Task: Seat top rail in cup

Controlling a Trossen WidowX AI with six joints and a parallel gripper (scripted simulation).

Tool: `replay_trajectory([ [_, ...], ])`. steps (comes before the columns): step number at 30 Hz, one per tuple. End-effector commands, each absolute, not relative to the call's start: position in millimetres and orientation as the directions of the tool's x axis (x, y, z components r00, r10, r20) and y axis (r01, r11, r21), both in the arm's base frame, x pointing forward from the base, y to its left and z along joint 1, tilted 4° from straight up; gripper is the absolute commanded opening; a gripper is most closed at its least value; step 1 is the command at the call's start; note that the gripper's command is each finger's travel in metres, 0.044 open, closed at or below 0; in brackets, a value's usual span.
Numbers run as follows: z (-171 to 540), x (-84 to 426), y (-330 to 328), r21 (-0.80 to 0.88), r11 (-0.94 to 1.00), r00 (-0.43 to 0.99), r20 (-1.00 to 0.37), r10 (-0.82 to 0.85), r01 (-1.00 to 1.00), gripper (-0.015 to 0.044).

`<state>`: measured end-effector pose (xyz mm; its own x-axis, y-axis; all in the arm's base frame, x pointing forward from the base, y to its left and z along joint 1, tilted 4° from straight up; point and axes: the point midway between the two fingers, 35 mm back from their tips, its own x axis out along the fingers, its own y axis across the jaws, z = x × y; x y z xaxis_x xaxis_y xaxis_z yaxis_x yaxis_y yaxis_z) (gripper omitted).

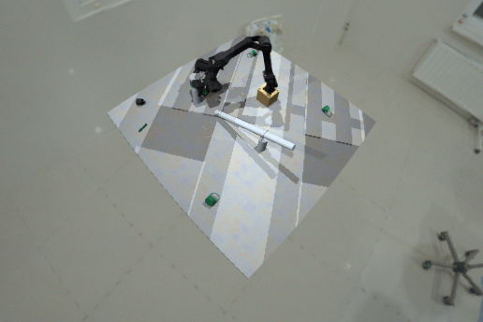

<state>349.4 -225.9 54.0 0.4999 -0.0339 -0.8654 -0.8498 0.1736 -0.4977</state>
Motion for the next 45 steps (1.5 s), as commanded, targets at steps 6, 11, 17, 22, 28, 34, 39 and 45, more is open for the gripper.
replay_trajectory([
  [6, 54, 343, -226, -0.496, 0.130, 0.499, -0.866, -0.011, -0.858, 0.0000],
  [11, 53, 342, -226, -0.497, 0.119, 0.500, -0.866, -0.005, -0.860, 0.0000],
  [17, 53, 339, -226, -0.498, 0.095, 0.501, -0.865, 0.009, -0.862, 0.0000],
  [22, 53, 337, -225, -0.499, 0.072, 0.501, -0.865, 0.023, -0.864, 0.0000],
  [28, 53, 335, -225, -0.500, 0.053, 0.502, -0.864, 0.033, -0.864, 0.0000],
  [34, 53, 332, -225, -0.501, 0.029, 0.502, -0.864, 0.047, -0.865, 0.0000],
  [39, 53, 329, -225, -0.503, -0.002, 0.501, -0.863, 0.065, -0.865, 0.0000],
  [45, 53, 328, -226, -0.503, -0.015, 0.501, -0.863, 0.072, -0.864, 0.0000],
])
